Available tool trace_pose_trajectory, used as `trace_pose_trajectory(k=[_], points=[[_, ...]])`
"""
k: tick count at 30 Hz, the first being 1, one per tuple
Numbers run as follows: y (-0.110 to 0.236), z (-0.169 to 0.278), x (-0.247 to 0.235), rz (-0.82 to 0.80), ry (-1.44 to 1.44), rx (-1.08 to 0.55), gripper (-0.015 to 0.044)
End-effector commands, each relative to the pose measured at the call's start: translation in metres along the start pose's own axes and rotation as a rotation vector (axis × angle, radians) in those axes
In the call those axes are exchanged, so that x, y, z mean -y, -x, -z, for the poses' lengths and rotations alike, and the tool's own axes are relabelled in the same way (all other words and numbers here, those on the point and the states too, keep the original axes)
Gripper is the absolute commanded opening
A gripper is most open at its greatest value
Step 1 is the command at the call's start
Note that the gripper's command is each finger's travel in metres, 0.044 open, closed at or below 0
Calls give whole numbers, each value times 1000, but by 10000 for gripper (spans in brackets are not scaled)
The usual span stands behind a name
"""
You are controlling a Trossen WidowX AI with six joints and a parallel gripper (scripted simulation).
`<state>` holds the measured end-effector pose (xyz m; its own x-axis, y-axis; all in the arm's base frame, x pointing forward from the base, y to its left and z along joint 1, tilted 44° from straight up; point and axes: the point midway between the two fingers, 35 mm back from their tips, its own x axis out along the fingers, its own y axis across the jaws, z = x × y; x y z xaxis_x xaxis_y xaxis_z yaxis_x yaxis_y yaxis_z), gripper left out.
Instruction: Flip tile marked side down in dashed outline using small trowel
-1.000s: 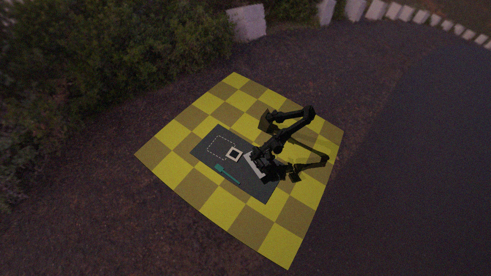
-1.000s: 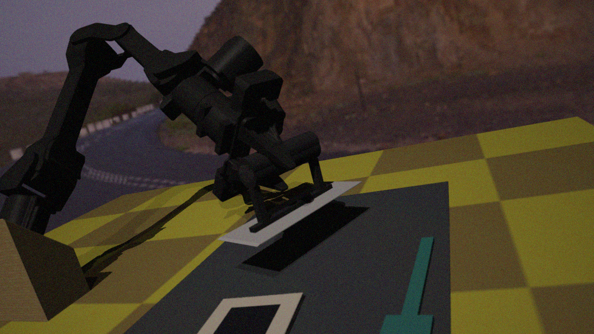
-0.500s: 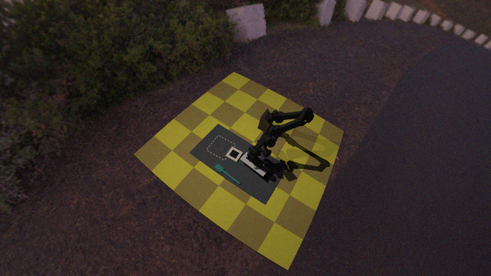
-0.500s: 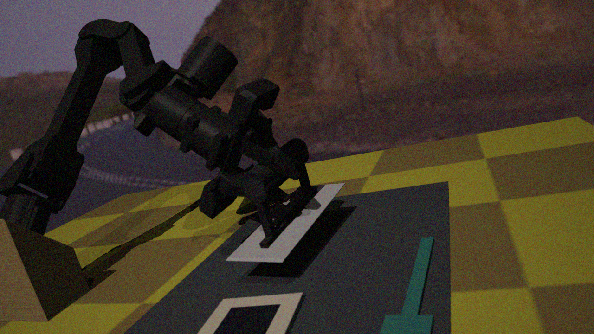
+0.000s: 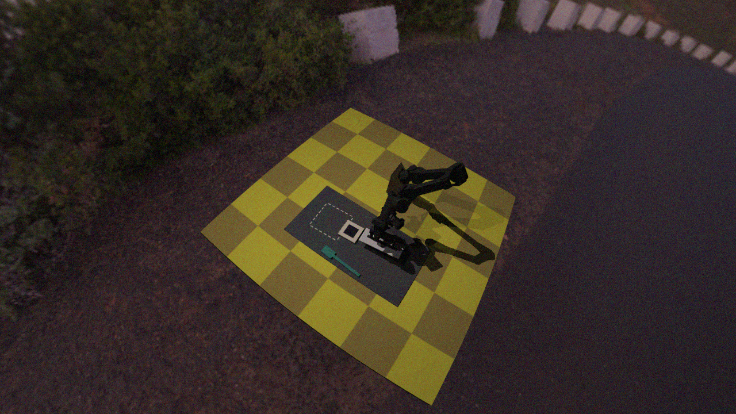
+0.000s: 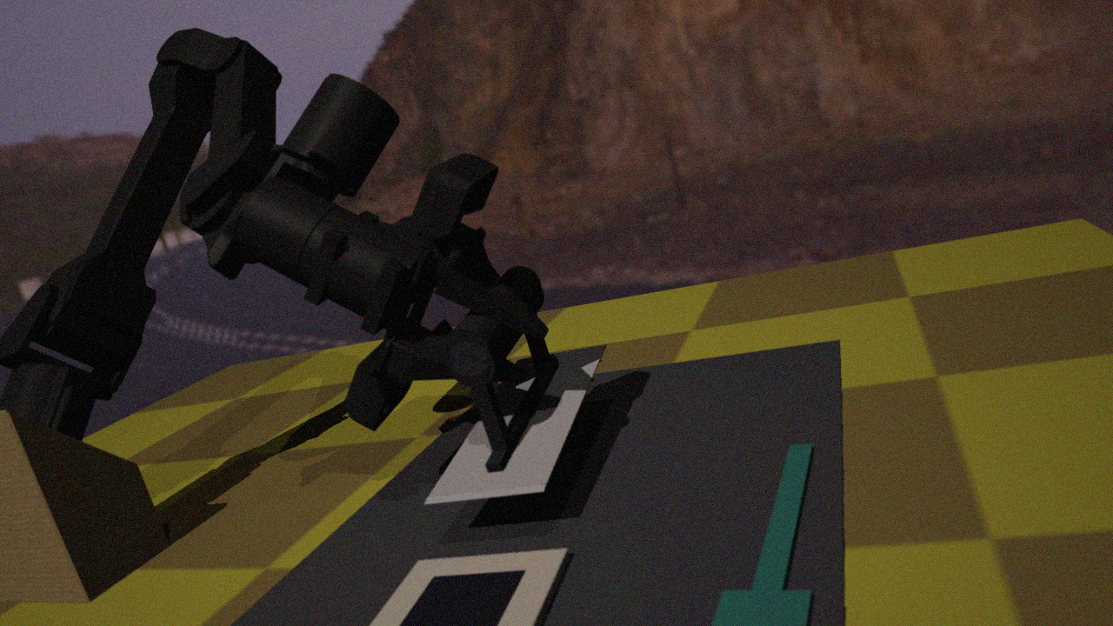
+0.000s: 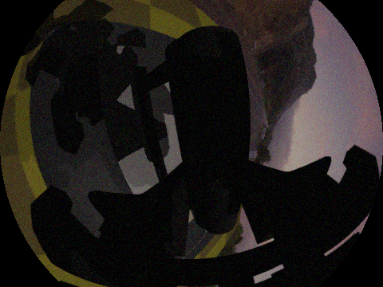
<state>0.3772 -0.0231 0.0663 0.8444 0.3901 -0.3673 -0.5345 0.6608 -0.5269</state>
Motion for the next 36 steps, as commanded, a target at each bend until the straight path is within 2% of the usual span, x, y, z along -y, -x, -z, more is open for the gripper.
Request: trace_pose_trajectory(k=[1,24,36], points=[[-3,2,-3,1,1,-1,0],[-23,5,-29,2,0,1,0],[-23,24,-27,1,1,-1,0]])
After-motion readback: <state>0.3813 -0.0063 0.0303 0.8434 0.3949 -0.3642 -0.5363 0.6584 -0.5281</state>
